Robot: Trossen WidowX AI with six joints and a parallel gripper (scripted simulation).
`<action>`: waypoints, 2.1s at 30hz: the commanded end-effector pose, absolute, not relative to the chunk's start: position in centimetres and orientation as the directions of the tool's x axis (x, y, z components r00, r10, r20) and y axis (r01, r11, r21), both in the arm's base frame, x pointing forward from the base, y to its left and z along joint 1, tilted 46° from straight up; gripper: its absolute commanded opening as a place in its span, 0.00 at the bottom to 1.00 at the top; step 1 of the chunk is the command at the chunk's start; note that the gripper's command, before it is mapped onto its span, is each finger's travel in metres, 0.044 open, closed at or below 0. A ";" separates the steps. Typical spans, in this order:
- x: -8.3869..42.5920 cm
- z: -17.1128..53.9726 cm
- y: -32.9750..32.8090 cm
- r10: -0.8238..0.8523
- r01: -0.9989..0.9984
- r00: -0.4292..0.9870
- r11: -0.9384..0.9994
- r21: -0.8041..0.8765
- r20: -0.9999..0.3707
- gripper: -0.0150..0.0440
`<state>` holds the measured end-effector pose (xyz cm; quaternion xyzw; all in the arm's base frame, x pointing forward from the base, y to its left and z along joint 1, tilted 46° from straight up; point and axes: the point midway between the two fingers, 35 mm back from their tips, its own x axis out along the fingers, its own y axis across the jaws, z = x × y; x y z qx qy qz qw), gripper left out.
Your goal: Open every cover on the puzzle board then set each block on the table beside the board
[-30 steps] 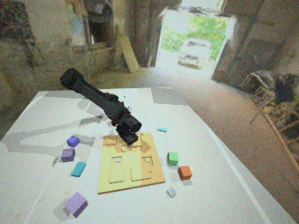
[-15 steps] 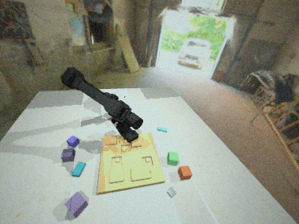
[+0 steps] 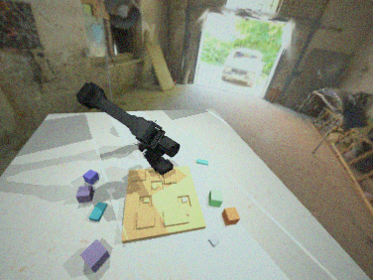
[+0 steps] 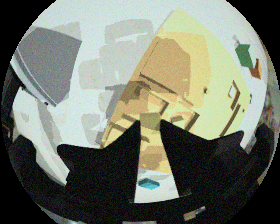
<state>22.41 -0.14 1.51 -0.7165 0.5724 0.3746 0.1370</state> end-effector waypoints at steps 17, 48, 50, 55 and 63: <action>22.1 4.9 3.4 -0.714 -0.925 0.062 -0.304 0.228 -0.697 0.39; 27.8 0.1 11.6 -0.705 -0.925 0.067 -0.308 0.221 -0.706 0.39; 28.1 -0.4 12.2 -0.705 -0.925 0.067 -0.309 0.220 -0.706 0.39; 28.7 -1.6 13.5 -0.704 -0.926 0.067 -0.309 0.219 -0.707 0.39; 29.5 -3.8 15.6 -0.703 -0.926 0.068 -0.309 0.218 -0.708 0.39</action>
